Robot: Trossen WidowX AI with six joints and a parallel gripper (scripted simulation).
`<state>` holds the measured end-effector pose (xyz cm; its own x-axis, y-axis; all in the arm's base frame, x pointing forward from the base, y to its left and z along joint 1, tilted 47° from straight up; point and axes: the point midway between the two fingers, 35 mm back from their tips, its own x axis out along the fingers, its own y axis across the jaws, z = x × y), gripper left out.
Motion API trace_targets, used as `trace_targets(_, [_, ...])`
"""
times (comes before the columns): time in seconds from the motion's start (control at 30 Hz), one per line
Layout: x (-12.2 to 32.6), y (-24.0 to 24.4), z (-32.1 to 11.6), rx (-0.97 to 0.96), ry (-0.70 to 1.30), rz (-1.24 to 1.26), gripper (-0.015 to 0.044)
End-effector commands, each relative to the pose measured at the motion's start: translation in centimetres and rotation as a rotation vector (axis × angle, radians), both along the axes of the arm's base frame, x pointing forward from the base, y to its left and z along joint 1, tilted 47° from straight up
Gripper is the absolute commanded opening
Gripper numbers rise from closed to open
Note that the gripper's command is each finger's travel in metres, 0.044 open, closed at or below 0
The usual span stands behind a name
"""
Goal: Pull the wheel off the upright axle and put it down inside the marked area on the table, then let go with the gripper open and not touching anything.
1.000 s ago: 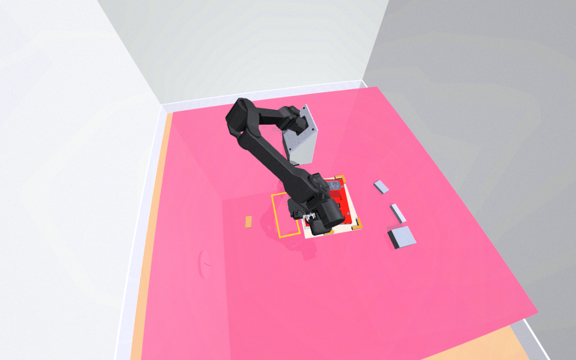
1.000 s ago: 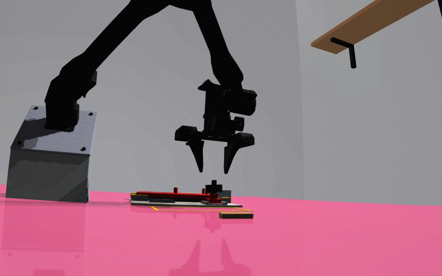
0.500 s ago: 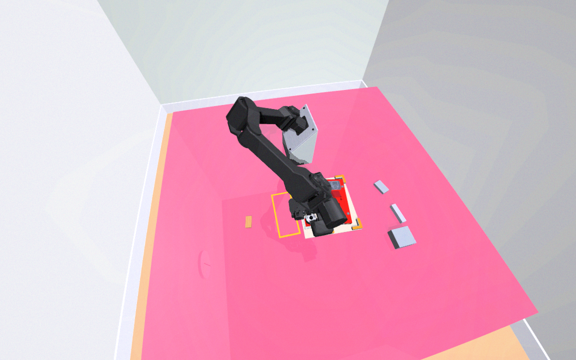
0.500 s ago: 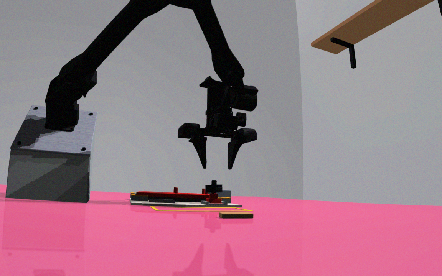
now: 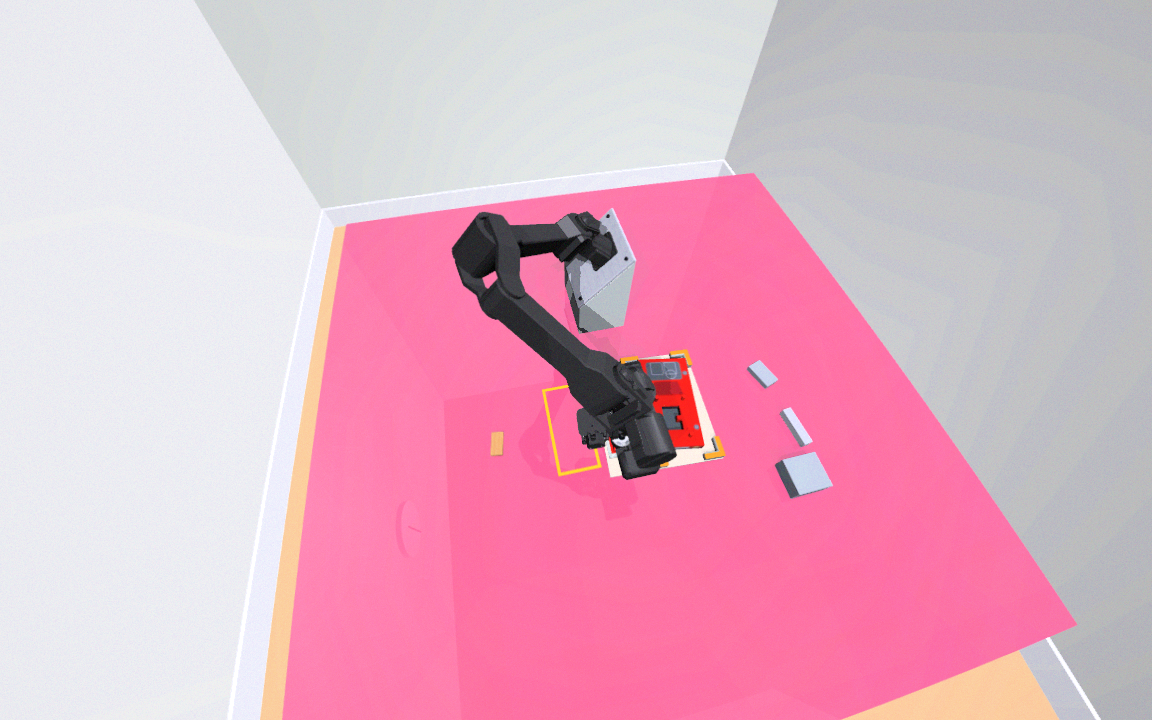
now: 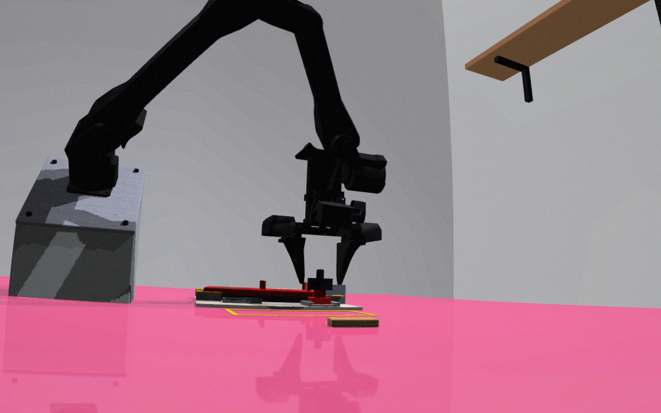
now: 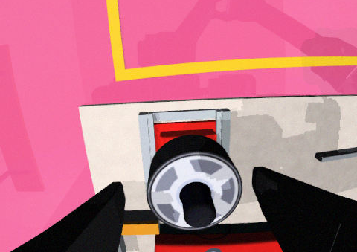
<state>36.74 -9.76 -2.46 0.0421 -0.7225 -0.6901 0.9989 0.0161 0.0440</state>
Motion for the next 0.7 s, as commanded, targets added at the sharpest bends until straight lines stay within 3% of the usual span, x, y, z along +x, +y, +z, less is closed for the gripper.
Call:
trace_targets(0.0, [0.01, 0.02, 0.02, 0.0, -0.001, 0.0, 0.0248])
trace_targets(0.33, [0.01, 0.02, 0.02, 0.0, -0.001, 0.0, 0.0161])
trace_targets(0.53, [0.01, 0.11, 0.09, 0.0, 0.0, 0.0, 0.0004])
trace_targets(0.67, [0.01, 0.2, 0.18, 0.0, 0.0, 0.0, 0.0])
